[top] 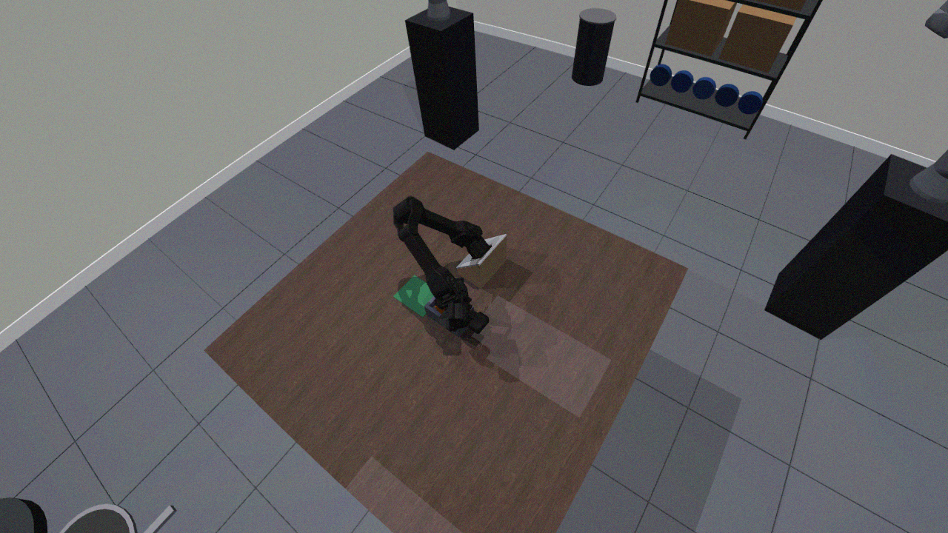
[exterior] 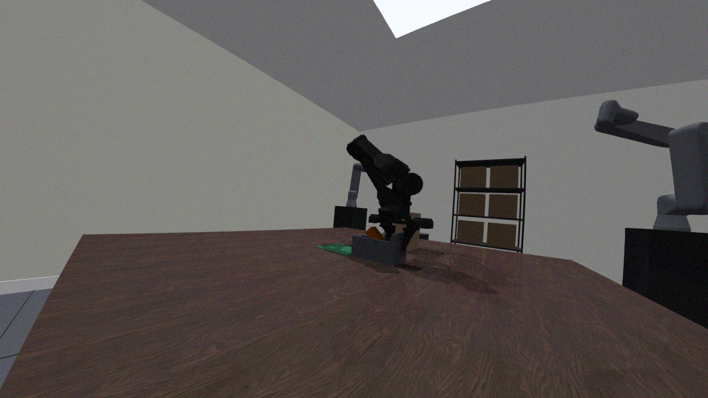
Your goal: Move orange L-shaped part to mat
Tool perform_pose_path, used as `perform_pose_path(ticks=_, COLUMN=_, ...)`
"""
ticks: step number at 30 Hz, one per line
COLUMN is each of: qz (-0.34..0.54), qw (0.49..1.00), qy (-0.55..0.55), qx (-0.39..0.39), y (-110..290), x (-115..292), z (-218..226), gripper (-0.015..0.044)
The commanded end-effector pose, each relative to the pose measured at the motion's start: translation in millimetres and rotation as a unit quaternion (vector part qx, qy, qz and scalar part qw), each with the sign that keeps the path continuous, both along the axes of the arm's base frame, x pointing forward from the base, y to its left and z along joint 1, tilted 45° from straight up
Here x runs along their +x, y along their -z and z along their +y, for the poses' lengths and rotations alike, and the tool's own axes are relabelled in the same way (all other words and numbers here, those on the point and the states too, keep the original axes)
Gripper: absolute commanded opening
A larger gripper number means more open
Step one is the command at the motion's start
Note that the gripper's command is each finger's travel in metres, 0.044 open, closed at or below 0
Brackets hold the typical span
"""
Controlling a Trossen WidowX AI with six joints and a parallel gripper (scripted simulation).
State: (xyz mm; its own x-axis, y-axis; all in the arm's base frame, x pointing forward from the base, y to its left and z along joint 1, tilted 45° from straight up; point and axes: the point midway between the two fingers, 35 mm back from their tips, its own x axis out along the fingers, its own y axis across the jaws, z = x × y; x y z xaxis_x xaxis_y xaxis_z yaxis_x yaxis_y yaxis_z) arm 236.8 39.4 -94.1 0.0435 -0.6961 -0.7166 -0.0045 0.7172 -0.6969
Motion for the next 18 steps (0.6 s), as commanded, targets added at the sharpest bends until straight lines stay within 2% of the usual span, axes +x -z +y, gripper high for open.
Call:
perform_pose_path(ticks=1, qz=0.006, qw=1.0, qy=0.0, qx=-0.006, y=1.8, x=-2.6, z=-4.4, gripper=0.018)
perform_pose_path(ticks=18, qz=0.001, qw=1.0, qy=0.0, qx=-0.001, y=0.2, x=-0.7, z=3.4, gripper=0.018)
